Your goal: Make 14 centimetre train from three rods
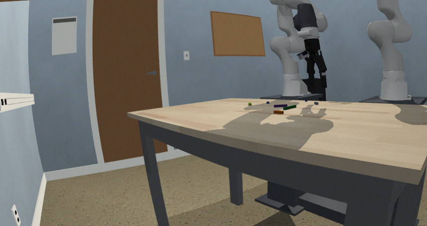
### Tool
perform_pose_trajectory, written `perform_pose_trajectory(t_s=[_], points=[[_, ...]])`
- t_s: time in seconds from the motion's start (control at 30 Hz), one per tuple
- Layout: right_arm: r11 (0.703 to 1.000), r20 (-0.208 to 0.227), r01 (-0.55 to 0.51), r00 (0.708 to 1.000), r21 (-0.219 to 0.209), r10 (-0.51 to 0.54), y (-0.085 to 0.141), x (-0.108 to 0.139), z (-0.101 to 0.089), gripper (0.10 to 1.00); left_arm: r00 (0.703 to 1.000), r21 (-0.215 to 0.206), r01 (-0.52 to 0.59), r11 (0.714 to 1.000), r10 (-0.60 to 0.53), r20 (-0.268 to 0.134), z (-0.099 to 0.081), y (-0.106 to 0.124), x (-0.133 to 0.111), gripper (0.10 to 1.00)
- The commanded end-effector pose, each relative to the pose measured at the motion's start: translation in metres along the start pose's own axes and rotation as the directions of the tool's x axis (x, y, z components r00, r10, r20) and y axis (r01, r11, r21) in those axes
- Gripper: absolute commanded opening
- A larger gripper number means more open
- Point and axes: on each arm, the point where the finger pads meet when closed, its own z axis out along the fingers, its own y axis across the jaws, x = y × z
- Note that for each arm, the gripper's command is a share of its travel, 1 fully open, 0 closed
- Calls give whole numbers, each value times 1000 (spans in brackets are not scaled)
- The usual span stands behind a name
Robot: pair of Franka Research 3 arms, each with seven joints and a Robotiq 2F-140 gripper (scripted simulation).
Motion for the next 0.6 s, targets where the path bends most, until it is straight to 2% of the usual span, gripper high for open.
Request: perform_pose_trajectory(t_s=[0.0,0.13,0.2,0.23,0.57], points=[[983,-38,-184,982,-23,183,4,-1,2,1000,998,22,-66,998,66,3,-6,-18,-5,1000],[983,-38,-184,982,-23,183,4,-1,2,1000,997,42,-80,996,80,2,-14,-36,-9,1000],[983,-38,-184,982,-23,183,4,-1,2,1000,997,42,-80,996,80,2,-14,-36,-9,1000],[983,-38,-184,982,-23,183,4,-1,2,1000,996,55,-88,995,88,2,-19,-48,-12,1000],[983,-38,-184,982,-23,183,4,-1,2,1000,993,101,-117,988,117,6,-37,-88,-24,1000]])
